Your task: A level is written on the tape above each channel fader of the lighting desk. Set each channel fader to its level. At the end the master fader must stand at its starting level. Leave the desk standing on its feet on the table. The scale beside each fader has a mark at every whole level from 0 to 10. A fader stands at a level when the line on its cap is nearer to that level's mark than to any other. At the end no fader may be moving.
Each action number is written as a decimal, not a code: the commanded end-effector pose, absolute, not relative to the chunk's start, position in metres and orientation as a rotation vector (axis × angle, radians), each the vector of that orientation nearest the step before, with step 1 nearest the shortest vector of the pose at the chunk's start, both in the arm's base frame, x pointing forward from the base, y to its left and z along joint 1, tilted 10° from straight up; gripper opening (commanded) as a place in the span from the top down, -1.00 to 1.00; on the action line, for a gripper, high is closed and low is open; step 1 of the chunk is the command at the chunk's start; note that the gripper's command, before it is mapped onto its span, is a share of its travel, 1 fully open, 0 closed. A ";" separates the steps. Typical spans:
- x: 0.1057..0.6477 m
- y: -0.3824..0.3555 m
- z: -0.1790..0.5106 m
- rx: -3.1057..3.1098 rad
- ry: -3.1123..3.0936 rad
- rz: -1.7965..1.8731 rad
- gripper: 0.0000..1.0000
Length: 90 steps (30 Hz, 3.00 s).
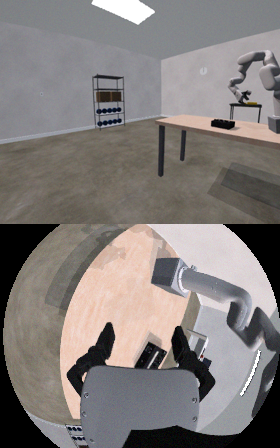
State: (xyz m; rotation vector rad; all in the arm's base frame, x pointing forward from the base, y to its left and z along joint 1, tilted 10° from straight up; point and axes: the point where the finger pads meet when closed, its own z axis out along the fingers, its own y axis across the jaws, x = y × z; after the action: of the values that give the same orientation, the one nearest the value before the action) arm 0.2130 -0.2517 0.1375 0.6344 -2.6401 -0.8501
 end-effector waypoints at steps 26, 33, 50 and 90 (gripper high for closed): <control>0.282 -0.210 0.128 0.943 -2.659 -0.562 -1.00; 0.322 -0.173 0.125 1.148 -2.657 -0.394 -1.00; 0.406 -0.016 0.135 1.823 -2.586 0.043 -1.00; 0.446 0.086 0.082 1.695 -2.536 0.314 -1.00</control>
State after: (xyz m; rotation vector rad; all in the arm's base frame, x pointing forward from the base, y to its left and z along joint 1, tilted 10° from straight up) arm 0.4403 0.0832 0.0839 1.7511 -2.5454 0.2747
